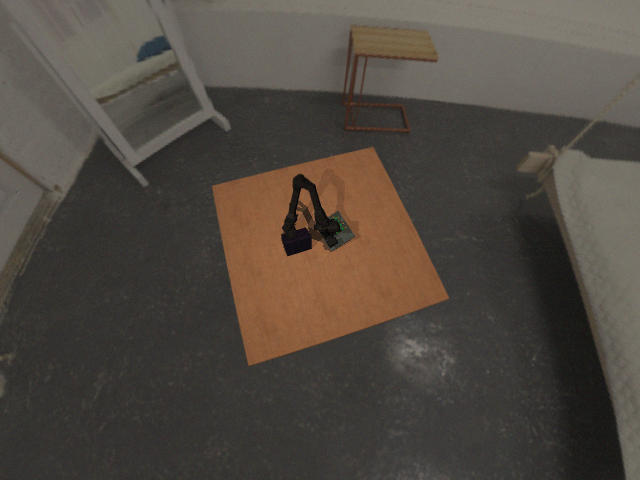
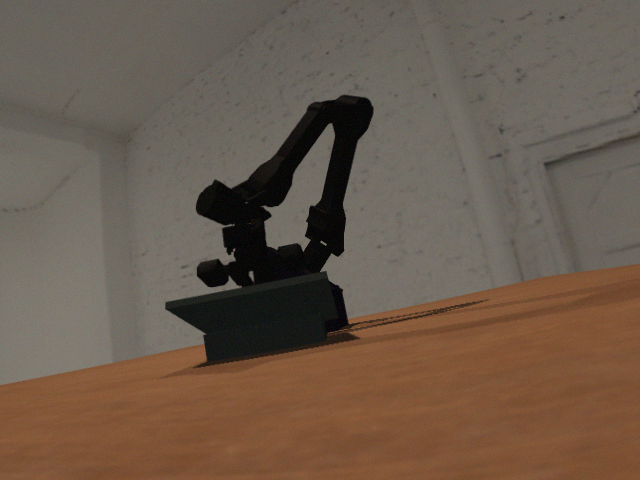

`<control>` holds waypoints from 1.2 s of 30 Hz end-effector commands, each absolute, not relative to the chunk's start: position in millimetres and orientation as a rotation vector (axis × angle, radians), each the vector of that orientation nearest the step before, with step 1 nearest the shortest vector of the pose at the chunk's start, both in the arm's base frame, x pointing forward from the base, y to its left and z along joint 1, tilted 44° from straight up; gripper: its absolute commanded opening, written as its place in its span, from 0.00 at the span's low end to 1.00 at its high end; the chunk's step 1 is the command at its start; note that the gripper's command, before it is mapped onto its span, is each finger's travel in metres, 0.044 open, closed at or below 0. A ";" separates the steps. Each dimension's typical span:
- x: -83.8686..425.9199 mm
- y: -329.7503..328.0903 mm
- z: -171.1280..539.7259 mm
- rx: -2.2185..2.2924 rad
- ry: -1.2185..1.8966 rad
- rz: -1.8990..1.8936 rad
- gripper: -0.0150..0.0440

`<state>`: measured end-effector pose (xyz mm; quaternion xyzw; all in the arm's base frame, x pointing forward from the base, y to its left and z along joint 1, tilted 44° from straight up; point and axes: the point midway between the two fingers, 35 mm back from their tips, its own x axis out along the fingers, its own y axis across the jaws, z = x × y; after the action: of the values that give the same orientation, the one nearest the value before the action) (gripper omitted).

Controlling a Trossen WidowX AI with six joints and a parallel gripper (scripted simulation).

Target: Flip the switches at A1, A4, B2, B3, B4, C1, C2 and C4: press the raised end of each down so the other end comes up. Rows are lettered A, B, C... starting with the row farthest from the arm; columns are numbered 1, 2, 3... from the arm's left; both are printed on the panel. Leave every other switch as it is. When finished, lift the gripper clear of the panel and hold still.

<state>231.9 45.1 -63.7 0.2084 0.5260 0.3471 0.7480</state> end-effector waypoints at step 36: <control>231.9 49.7 -67.2 0.462 1.153 0.761 0.25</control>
<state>232.8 47.9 -66.2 0.2087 0.5256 0.3464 0.7485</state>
